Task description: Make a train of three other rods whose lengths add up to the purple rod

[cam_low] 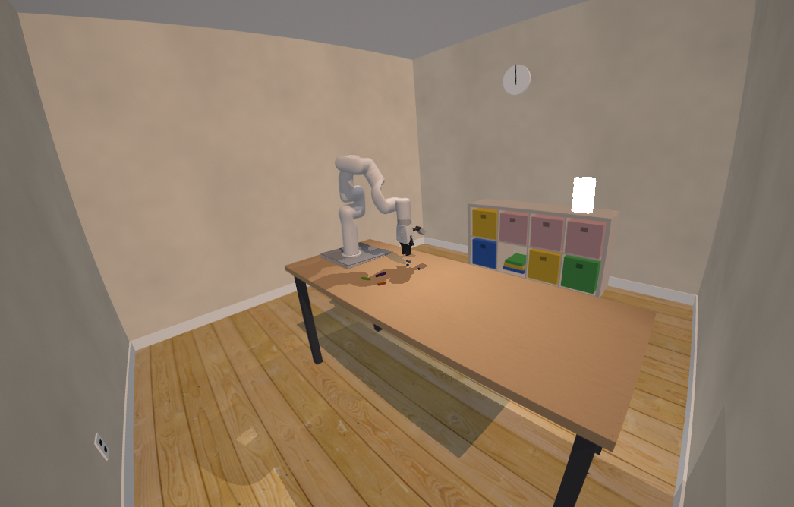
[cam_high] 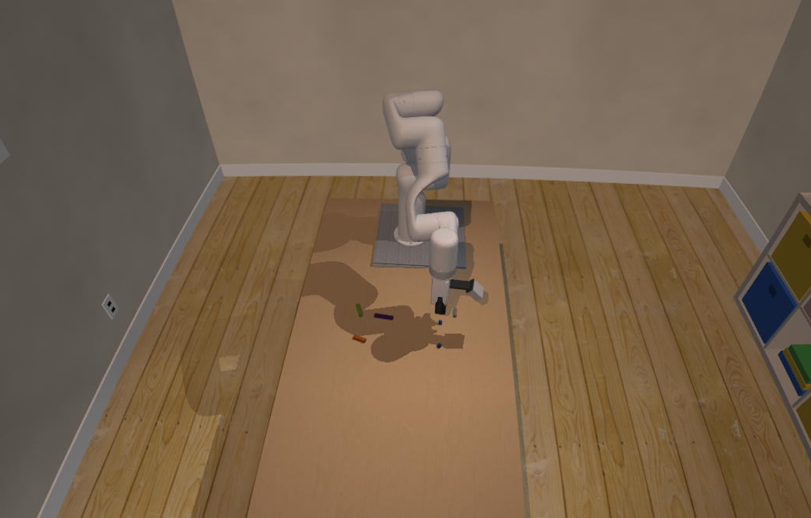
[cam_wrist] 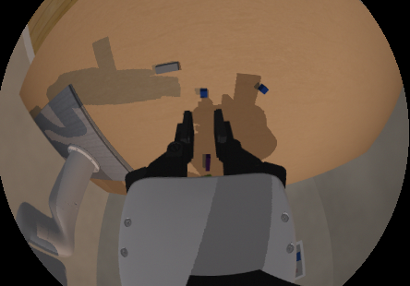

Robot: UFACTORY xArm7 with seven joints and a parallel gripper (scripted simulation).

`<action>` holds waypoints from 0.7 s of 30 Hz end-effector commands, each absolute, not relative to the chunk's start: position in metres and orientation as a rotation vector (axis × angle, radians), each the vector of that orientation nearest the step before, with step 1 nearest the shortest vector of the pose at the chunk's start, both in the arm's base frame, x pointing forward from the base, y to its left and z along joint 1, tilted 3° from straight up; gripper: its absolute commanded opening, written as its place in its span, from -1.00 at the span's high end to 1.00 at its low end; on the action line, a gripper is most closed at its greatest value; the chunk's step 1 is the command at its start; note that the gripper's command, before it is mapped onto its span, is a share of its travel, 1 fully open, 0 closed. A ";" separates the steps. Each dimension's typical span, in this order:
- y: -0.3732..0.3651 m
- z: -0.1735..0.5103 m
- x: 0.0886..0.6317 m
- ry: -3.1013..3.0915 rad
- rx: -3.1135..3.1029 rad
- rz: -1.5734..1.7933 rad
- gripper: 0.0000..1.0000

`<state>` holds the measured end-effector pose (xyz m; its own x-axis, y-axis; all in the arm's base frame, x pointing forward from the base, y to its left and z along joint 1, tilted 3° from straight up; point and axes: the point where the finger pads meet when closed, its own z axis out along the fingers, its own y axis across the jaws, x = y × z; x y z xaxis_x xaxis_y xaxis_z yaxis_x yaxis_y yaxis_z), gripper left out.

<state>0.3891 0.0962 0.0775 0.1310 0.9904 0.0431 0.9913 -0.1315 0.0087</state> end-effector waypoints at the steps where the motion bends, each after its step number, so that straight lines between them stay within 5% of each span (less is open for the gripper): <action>1: 0.096 0.079 0.391 -2.057 -2.347 -0.065 0.51; 21: 0.097 0.069 0.391 -2.057 -2.347 -0.065 0.51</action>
<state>0.3893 0.0965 0.0714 0.1310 0.9904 0.0432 0.9913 -0.1315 0.0090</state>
